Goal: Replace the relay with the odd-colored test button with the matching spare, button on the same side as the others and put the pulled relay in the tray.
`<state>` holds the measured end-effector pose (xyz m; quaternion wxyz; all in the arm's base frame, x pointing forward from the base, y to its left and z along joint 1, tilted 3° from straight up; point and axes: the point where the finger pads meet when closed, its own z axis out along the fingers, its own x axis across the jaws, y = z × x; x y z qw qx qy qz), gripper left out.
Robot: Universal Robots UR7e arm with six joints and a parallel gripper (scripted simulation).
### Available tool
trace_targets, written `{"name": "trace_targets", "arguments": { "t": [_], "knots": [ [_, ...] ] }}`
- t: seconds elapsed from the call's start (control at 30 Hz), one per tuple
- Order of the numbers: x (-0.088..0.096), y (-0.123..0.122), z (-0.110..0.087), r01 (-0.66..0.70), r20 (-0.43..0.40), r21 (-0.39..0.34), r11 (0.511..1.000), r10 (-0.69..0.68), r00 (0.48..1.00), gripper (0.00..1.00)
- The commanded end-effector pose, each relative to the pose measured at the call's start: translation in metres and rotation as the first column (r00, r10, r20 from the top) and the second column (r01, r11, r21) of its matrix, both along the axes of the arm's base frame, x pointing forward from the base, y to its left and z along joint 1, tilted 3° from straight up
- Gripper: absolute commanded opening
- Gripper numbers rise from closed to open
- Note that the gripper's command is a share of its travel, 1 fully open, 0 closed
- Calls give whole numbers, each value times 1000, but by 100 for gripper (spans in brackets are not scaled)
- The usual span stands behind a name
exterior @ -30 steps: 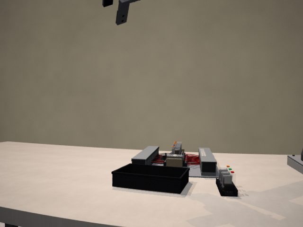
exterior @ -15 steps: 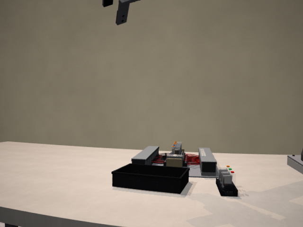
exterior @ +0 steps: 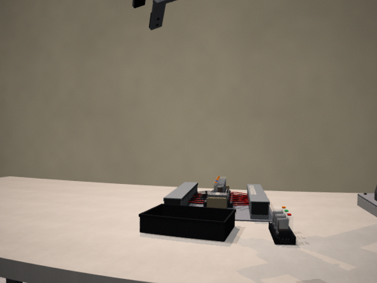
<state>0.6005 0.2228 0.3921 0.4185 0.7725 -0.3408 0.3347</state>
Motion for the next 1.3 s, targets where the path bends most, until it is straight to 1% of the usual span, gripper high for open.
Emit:
{"name": "trace_targets", "arguments": {
  "t": [0.0, 0.37, 0.53, 0.93, 1.1, 1.27],
  "knots": [
    [-15, -35, 23, -2, 6, 4, 1000, 2, 1000, 100],
    [-15, -35, 23, -2, 6, 4, 1000, 2, 1000, 100],
    [-36, -83, 51, -2, 6, 4, 1000, 2, 1000, 100],
    [-36, -83, 51, -2, 6, 4, 1000, 2, 1000, 100],
    [-57, -131, 80, -2, 6, 3, 1000, 2, 1000, 100],
    [-57, -131, 80, -2, 6, 3, 1000, 2, 1000, 100]
  ]
}}
